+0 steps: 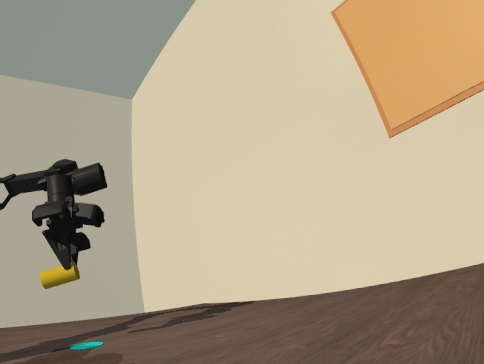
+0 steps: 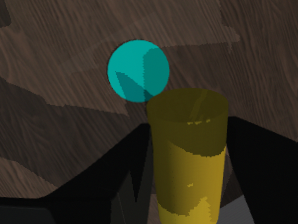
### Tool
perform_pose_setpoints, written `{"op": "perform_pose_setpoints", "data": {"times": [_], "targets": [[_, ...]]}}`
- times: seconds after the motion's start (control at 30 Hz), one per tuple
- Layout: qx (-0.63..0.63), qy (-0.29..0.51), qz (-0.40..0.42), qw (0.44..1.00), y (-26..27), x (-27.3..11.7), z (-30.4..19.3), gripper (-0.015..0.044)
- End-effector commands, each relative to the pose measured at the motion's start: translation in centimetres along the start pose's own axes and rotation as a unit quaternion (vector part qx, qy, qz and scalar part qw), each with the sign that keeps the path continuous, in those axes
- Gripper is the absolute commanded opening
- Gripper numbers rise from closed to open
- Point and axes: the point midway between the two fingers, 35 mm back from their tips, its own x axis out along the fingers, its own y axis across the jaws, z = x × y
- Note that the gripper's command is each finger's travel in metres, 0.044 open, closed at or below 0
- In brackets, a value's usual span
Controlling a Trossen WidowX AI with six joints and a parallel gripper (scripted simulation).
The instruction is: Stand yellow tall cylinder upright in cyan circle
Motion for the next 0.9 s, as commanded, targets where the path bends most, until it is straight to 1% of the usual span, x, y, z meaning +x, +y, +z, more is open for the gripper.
{"op": "perform_pose_setpoints", "data": {"times": [0.0,0.87], "targets": [[0.003,-0.012,-0.011,1.0,-0.09,0.03,-0.2,0.0105],[0.009,-0.082,-0.049,0.995,-0.18,0.26,-1.04,0.0105]]}}
